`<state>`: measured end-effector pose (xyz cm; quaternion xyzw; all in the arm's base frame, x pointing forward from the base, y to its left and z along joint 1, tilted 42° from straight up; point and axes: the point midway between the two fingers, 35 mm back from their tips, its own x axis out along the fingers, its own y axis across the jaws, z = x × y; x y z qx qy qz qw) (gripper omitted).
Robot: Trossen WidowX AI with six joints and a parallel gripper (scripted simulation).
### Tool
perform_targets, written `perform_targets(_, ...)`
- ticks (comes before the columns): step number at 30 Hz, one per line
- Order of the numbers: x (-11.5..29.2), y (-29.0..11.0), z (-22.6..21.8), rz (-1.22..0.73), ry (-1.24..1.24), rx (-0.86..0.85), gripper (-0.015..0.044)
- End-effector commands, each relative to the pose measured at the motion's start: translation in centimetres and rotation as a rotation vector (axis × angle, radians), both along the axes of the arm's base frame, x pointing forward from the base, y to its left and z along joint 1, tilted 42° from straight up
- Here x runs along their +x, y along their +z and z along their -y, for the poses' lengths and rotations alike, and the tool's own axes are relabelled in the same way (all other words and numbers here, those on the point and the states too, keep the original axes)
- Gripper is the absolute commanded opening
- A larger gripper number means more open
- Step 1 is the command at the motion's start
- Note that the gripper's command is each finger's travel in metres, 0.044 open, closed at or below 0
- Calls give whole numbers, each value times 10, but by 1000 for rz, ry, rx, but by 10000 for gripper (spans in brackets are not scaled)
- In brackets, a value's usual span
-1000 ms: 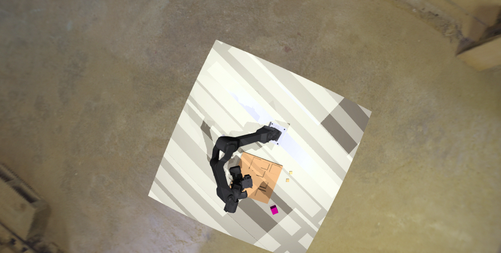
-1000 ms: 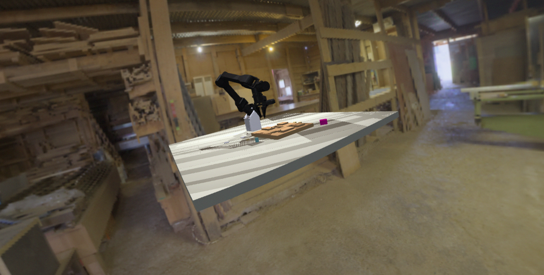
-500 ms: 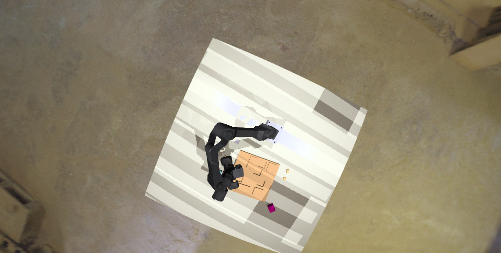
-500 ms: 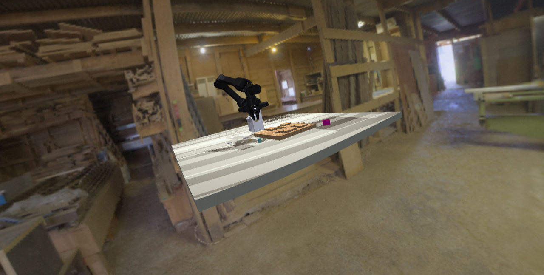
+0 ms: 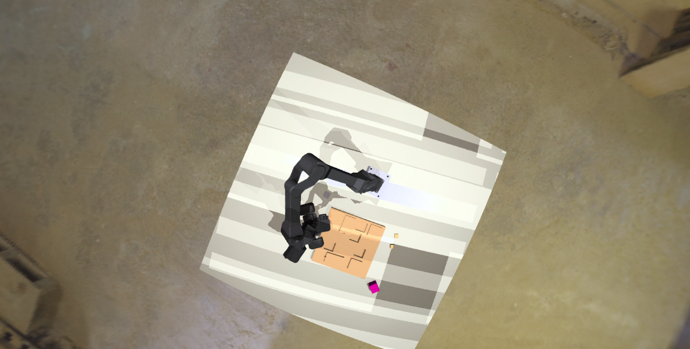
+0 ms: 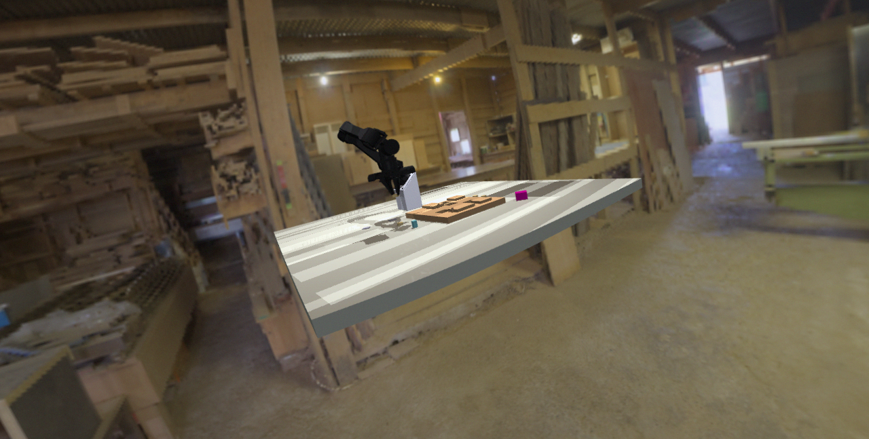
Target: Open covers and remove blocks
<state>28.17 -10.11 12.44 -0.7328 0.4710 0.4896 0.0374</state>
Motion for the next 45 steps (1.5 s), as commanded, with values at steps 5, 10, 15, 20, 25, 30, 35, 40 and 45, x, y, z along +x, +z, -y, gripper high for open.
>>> perform_targets(5, -22, 11, 17, -3, -1, -20, 80)
perform_targets(10, -25, 12, 21, -3, -2, -23, 80)
perform_targets(15, -23, 6, 25, -4, -2, -21, 80)
perform_targets(20, -21, 0, 30, -4, -3, -20, 80)
perform_targets(25, -19, -6, 36, -4, -3, -19, 80)
perform_targets(30, -18, -13, 41, -4, -3, -18, 80)
perform_targets(35, -17, -19, 46, -4, -3, -17, 80)
perform_targets(40, -16, -25, 52, -4, -3, -17, 80)
perform_targets(45, -15, -31, 57, -4, -3, -18, 80)
